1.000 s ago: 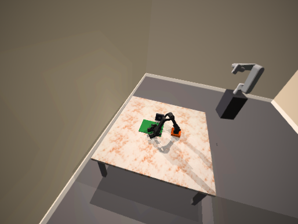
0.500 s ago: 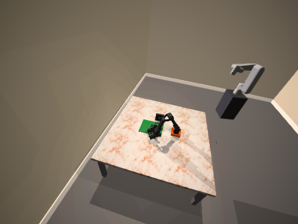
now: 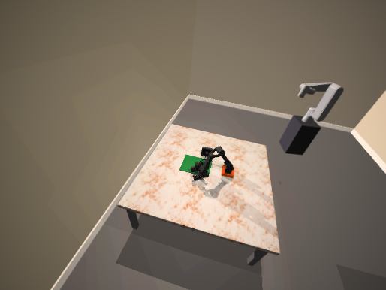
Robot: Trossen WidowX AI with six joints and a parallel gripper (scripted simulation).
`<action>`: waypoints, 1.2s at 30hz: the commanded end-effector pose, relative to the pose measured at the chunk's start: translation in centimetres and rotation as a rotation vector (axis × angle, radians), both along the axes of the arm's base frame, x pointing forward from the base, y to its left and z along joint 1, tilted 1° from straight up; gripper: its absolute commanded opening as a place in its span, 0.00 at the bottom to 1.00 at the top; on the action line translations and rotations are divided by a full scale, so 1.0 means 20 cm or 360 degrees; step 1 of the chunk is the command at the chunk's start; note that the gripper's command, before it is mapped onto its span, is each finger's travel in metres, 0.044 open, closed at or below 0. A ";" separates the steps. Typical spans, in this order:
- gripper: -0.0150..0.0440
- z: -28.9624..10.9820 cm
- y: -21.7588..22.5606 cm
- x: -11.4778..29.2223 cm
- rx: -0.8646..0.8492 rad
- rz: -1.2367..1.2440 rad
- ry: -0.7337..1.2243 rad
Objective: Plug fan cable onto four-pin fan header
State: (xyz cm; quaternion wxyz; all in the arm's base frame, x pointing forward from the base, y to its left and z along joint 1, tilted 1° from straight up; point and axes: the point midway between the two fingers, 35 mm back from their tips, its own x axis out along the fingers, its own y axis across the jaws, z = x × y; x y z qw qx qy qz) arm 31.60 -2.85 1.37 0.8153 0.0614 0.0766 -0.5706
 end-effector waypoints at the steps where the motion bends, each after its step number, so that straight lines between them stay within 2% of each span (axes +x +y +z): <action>1: 0.25 0.00 0.00 0.00 0.0000 0.0000 0.0000; 35: 0.25 0.00 0.00 0.00 0.0000 0.0000 0.0000; 36: 0.30 0.00 0.00 0.00 0.0000 0.0000 0.0000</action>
